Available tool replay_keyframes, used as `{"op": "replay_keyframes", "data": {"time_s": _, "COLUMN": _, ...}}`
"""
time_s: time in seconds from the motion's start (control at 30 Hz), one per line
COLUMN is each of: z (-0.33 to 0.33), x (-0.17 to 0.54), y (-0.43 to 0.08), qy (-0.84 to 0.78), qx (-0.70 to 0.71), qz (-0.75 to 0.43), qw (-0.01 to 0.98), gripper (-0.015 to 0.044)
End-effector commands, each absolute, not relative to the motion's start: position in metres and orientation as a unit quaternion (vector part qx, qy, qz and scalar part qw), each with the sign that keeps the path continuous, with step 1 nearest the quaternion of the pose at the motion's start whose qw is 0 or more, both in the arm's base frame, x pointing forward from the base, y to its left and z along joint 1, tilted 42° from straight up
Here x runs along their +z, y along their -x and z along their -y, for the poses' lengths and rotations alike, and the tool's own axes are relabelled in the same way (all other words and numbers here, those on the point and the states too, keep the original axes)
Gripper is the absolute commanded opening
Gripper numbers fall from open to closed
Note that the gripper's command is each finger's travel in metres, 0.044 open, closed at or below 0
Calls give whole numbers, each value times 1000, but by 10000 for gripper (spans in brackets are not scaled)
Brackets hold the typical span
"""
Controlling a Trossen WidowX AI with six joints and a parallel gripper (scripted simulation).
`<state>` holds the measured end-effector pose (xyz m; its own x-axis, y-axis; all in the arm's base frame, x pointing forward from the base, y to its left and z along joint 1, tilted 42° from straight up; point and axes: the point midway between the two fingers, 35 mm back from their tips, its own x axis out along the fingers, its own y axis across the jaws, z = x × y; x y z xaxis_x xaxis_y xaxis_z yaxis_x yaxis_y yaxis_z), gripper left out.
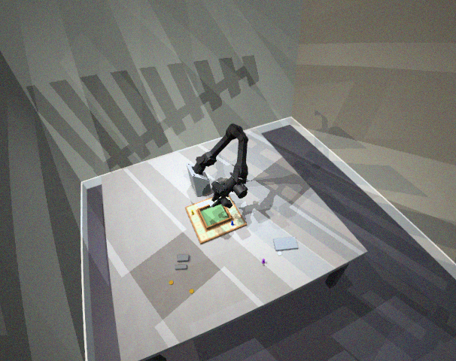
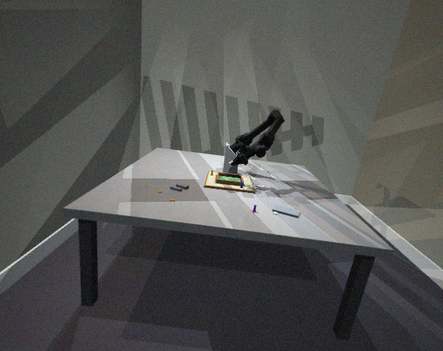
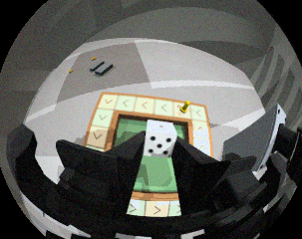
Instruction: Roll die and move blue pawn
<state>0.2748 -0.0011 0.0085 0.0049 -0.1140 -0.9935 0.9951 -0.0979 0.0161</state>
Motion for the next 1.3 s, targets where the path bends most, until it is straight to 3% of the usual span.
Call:
{"op": "replay_keyframes", "data": {"time_s": 0.0, "z": 1, "x": 9, "y": -275, "qy": -498, "qx": -549, "qz": -442, "qw": 505, "gripper": 105}}
{"op": "replay_keyframes", "data": {"time_s": 0.43, "z": 28, "x": 37, "y": -272, "qy": -498, "qx": -550, "qz": -446, "qw": 501, "gripper": 440}}
{"op": "replay_keyframes", "data": {"time_s": 0.7, "z": 19, "x": -5, "y": -270, "qy": -642, "qx": -352, "qz": -607, "qw": 309, "gripper": 440}}
{"op": "replay_keyframes", "data": {"time_s": 0.87, "z": 21, "x": -6, "y": -273, "qy": -679, "qx": -300, "qz": -609, "qw": 279, "gripper": 440}}
{"op": "replay_keyframes", "data": {"time_s": 0.93, "z": 23, "x": -8, "y": -269, "qy": -659, "qx": -336, "qz": -607, "qw": 290, "gripper": 440}}
{"op": "replay_keyframes", "data": {"time_s": 1.0, "z": 21, "x": -7, "y": -275, "qy": -648, "qx": -311, "qz": -619, "qw": 316, "gripper": 387}}
{"op": "replay_keyframes", "data": {"time_s": 1.23, "z": -1, "x": 7, "y": -334, "qy": -481, "qx": -27, "qz": -682, "qw": 550, "gripper": 204}}
{"op": "replay_keyframes", "data": {"time_s": 1.27, "z": -5, "x": 9, "y": -342, "qy": -449, "qx": 16, "qz": -681, "qw": 578, "gripper": 200}}
